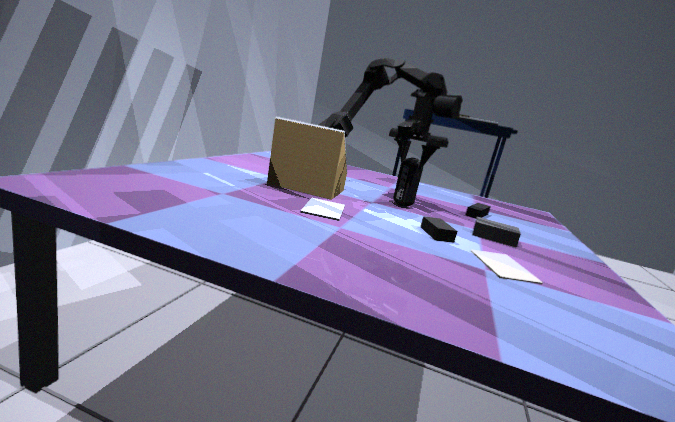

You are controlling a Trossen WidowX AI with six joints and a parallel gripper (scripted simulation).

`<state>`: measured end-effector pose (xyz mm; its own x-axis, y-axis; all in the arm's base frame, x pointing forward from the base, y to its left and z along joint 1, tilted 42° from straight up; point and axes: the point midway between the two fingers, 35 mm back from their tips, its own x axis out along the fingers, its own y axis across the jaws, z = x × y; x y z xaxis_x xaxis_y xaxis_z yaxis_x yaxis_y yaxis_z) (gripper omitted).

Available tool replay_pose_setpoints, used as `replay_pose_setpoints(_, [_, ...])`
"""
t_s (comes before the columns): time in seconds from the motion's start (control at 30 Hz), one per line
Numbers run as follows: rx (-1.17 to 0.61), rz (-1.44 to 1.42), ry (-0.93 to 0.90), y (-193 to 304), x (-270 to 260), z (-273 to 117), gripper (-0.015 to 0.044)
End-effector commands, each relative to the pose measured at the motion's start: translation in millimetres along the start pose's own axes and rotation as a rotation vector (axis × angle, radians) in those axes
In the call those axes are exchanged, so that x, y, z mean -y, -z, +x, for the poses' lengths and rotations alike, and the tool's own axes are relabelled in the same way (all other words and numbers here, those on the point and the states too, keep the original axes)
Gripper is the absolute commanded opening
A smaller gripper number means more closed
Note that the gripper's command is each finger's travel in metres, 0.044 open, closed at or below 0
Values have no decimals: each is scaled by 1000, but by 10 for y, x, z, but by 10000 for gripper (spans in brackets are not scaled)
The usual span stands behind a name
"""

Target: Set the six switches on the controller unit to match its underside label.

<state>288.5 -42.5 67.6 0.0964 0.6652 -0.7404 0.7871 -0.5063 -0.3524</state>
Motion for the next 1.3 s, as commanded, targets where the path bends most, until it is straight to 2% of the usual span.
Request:
replay_pose_setpoints(0.0, [16,-2,11,-71,20,46,338])
replay_pose_setpoints(1.27, [17,-2,11,-380,19,89,338])
